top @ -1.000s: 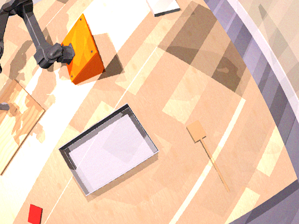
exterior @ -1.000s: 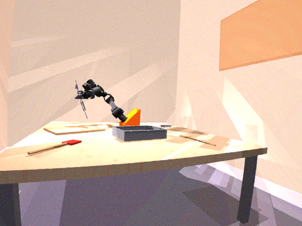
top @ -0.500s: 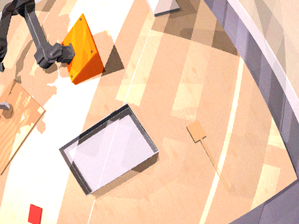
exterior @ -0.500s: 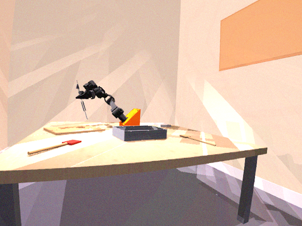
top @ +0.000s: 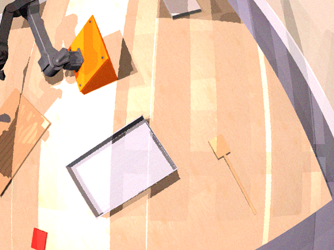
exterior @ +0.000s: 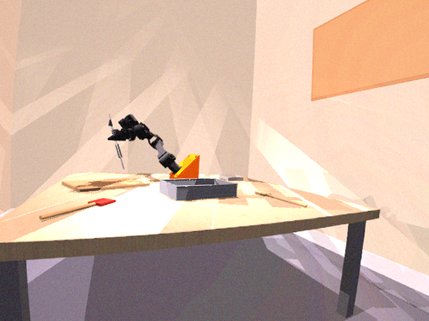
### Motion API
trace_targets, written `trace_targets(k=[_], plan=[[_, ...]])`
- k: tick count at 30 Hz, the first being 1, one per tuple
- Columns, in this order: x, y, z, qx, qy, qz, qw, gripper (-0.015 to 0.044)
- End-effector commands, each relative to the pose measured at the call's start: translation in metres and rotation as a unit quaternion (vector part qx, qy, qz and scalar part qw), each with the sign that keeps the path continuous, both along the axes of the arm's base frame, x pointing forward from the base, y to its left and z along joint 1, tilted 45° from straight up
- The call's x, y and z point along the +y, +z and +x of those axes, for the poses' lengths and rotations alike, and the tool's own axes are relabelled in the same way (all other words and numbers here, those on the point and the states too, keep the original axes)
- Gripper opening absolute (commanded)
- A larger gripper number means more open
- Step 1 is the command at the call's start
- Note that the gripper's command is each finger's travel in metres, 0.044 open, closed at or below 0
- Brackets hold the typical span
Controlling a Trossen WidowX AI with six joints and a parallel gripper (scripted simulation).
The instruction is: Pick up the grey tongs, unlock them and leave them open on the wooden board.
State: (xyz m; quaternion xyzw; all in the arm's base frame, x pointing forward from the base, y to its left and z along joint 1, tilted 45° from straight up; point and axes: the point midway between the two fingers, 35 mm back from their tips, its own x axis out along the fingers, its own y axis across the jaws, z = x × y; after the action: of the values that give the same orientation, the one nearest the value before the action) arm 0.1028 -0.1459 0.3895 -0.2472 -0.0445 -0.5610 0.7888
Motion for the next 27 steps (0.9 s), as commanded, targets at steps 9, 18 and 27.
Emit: trace_targets(k=[9, 18, 27], plan=[[0.0, 0.0, 0.0, 0.0, -0.001, 0.0, 1.0, -0.015], [-0.007, 0.004, 0.011, 0.024, 0.002, 0.033, 0.999, -0.015], [-0.017, 0.006, 0.022, 0.051, 0.001, 0.088, 0.995, -0.015]])
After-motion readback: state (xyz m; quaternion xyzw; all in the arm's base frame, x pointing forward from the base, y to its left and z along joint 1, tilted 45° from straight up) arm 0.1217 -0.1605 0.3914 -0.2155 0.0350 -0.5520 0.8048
